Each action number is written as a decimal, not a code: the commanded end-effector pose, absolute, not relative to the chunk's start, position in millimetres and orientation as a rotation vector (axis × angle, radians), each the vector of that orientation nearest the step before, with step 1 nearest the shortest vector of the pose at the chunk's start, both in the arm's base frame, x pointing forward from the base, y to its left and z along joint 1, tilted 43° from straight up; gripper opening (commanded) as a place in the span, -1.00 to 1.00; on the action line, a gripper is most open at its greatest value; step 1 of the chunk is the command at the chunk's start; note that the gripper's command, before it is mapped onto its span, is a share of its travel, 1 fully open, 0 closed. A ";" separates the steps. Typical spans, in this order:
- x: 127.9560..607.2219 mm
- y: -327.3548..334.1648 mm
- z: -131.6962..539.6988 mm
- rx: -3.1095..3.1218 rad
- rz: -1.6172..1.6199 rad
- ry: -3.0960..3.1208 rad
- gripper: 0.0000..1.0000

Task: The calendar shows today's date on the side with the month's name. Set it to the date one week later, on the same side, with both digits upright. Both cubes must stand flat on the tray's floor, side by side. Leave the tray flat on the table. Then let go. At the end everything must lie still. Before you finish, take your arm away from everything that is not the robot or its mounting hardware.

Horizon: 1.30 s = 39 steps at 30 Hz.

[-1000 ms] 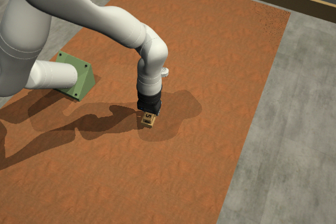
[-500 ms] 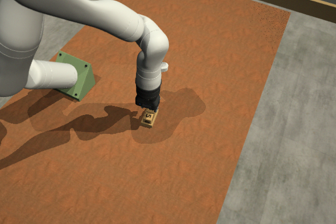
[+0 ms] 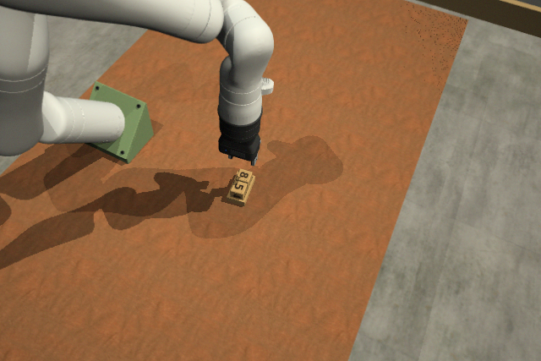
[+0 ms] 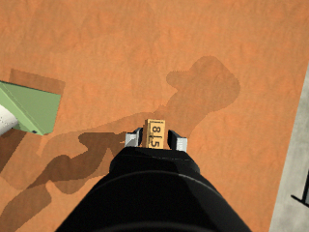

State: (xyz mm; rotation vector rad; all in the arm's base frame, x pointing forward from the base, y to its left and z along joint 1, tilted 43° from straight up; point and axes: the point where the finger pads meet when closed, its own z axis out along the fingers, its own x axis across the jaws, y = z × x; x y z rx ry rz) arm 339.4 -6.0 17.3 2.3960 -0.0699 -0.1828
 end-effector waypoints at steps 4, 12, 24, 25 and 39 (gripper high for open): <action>343.1 -0.2 21.1 2.405 -0.169 -0.066 1.00; 343.1 -0.2 21.1 2.405 -0.169 -0.066 1.00; 343.1 -0.2 21.1 2.405 -0.169 -0.066 1.00; 343.1 -0.2 21.1 2.405 -0.169 -0.066 1.00; 347.5 20.7 44.3 2.405 -0.169 -0.066 1.00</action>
